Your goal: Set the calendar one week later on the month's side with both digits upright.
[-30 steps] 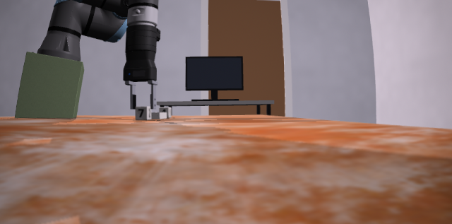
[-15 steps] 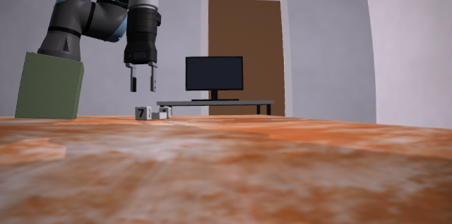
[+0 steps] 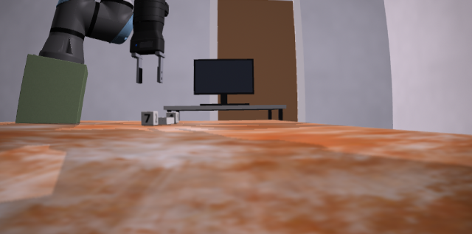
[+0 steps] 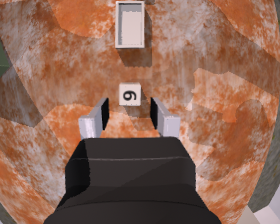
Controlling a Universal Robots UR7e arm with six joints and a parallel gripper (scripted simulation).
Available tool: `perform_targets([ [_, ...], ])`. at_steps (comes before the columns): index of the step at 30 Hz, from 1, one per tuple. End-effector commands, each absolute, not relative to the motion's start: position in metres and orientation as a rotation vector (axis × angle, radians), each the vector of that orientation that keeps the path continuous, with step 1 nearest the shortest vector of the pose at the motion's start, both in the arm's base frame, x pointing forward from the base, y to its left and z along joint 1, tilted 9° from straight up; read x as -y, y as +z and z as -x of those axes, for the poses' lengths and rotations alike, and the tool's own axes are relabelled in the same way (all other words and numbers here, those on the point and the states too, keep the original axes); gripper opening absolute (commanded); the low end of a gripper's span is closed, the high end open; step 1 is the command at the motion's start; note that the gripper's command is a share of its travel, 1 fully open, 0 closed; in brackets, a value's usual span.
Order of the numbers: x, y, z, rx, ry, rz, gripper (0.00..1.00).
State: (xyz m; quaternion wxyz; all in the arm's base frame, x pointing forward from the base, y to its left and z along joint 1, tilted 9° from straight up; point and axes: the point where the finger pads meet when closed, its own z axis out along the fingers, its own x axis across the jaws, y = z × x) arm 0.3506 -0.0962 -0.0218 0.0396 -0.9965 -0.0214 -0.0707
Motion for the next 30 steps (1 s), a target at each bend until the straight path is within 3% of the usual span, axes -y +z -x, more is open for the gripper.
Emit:
perform_targets([
  [1, 0.0965, -0.0182, -0.3501, 0.066, -0.217, 3.054, 0.90],
  [5, 0.0966, -0.0180, -0.3501, 0.066, -0.217, 3.054, 0.90],
  [6, 0.0966, -0.0180, -0.3501, 0.066, -0.217, 3.054, 1.00],
  [30, 0.0930, -0.0178, -0.3510, 0.065, -0.216, 3.054, 1.00],
])
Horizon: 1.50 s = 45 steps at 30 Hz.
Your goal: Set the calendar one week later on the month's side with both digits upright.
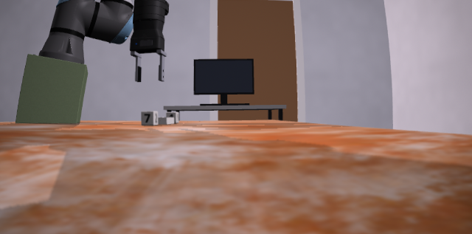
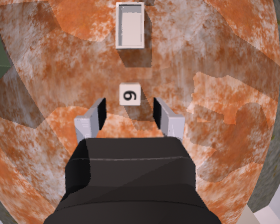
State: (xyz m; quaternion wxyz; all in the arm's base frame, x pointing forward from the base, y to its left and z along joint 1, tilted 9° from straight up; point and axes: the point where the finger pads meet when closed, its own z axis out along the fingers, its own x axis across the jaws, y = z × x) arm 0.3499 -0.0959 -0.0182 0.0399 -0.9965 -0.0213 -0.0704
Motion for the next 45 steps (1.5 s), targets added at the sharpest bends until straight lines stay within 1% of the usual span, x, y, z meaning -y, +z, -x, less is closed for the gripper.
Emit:
perform_targets([
  [1, 0.091, -0.018, -0.352, 0.065, -0.216, 3.054, 1.00],
  [8, 0.067, -0.017, -0.357, 0.061, -0.212, 3.056, 1.00],
  [15, 0.005, -0.015, -0.362, 0.052, -0.206, 3.058, 1.00],
  [21, -0.057, -0.012, -0.358, 0.043, -0.208, 3.058, 1.00],
  [23, -0.057, -0.012, -0.358, 0.043, -0.208, 3.058, 1.00],
  [29, -0.103, -0.011, -0.347, 0.035, -0.213, 3.055, 1.00],
  [34, -0.121, -0.010, -0.341, 0.031, -0.216, 3.053, 1.00],
  [41, -0.124, -0.010, -0.339, 0.031, -0.216, 3.053, 1.00],
  [42, -0.124, -0.010, -0.339, 0.031, -0.216, 3.053, 0.90],
  [45, -0.124, -0.010, -0.339, 0.031, -0.216, 3.053, 0.90],
])
